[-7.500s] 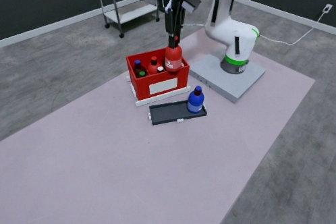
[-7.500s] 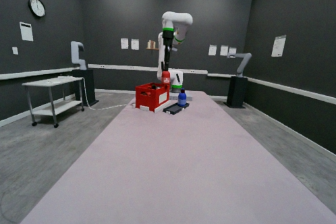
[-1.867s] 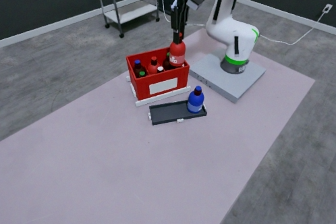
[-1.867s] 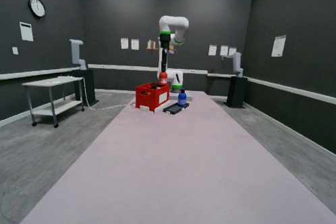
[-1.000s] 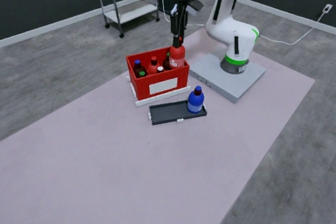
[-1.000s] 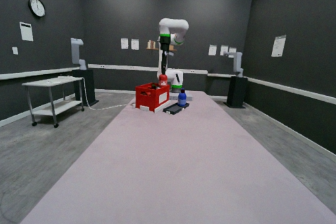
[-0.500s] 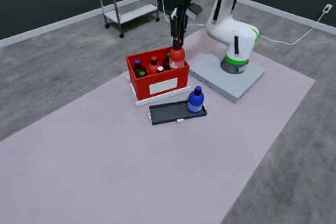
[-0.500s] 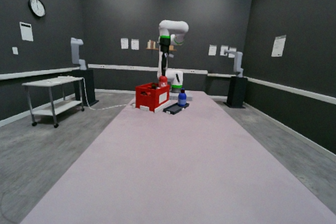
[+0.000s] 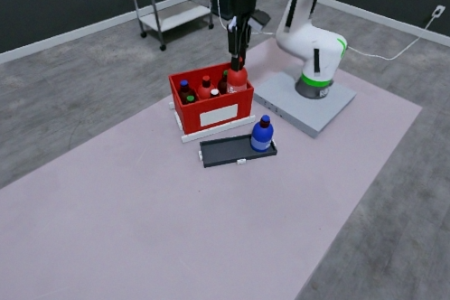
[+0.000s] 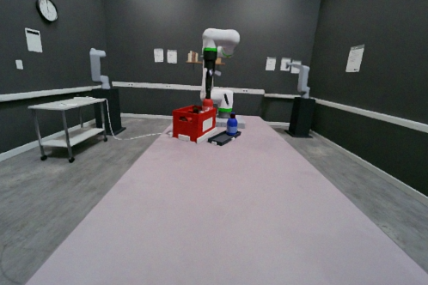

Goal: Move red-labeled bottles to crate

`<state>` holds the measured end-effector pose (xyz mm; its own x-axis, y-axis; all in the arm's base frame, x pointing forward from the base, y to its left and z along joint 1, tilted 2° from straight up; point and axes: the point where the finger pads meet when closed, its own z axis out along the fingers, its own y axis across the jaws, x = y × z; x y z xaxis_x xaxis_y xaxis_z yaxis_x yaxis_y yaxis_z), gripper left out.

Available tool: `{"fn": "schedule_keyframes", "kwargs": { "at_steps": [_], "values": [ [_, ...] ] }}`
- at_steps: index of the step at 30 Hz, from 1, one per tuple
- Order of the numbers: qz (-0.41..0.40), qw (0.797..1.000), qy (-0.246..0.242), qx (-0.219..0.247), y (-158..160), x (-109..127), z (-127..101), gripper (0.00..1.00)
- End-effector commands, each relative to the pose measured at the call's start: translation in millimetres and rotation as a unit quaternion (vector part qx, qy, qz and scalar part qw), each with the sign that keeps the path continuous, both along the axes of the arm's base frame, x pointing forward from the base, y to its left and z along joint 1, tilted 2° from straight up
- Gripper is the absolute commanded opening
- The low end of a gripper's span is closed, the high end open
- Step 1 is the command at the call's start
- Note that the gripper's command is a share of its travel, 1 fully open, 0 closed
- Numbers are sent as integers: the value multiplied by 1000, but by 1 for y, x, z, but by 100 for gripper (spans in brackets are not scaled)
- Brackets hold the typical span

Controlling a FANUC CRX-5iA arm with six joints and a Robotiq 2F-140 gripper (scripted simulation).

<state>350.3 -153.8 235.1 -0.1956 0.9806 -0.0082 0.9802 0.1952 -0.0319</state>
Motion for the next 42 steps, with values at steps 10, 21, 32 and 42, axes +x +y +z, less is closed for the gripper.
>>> {"fn": "schedule_keyframes", "kwargs": {
  "at_steps": [10,21,32,42],
  "values": [
    [0,1000,-1,0,0,0,-12,10],
    [0,1000,-1,0,-1,0,-25,10],
    [0,1000,-1,0,-1,-1,-36,10],
    [0,1000,-1,0,-1,-1,-48,10]
  ]
}}
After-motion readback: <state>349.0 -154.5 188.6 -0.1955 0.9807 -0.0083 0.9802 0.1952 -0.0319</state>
